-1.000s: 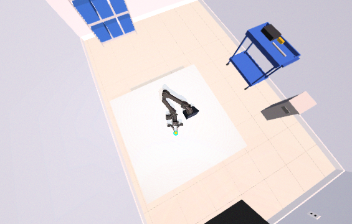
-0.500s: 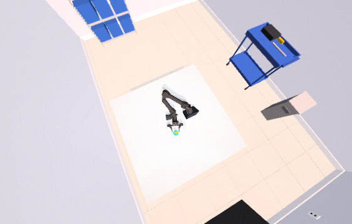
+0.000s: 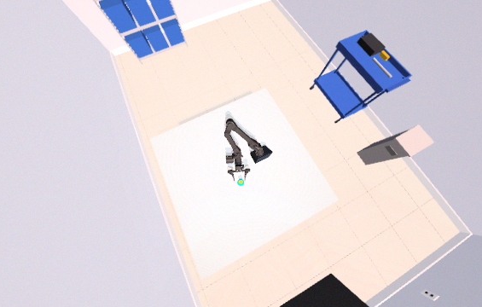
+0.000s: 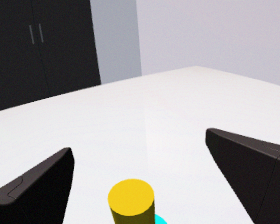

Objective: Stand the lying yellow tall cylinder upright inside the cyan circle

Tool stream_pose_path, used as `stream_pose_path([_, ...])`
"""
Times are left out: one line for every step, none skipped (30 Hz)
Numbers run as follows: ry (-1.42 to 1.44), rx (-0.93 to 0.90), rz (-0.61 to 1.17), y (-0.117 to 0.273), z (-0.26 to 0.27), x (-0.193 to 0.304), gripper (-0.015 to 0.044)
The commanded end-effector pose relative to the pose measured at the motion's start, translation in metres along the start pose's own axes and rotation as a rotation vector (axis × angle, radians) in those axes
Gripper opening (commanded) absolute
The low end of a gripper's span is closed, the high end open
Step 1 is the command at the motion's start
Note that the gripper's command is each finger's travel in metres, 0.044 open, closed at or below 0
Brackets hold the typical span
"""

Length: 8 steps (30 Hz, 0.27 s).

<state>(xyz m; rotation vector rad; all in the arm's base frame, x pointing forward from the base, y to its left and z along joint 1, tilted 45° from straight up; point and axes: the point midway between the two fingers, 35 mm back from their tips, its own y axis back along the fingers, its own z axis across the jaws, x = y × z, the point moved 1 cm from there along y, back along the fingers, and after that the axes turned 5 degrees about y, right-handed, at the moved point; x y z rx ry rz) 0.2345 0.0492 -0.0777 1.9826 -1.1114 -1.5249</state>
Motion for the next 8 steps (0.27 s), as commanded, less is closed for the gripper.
stream_pose_path([-0.008, 0.003, -0.003, 0.003, 0.003, -0.024, 0.0400])
stream_pose_path([-0.007, 0.005, -0.006, 0.003, 0.003, -0.030, 0.0400])
stream_pose_path([-0.007, 0.006, -0.009, 0.004, 0.004, -0.034, 0.0400])
stream_pose_path([-0.007, 0.007, -0.011, 0.004, 0.004, -0.037, 0.0400])
stream_pose_path([-0.007, 0.008, -0.011, 0.004, 0.004, -0.038, 0.0400])
stream_pose_path([-0.007, 0.008, -0.011, 0.004, 0.004, -0.038, 0.0400])
stream_pose_path([-0.007, 0.008, -0.011, 0.004, 0.004, -0.038, 0.0400])
stream_pose_path([-0.012, 0.002, -0.006, 0.003, 0.004, -0.037, 0.0400])
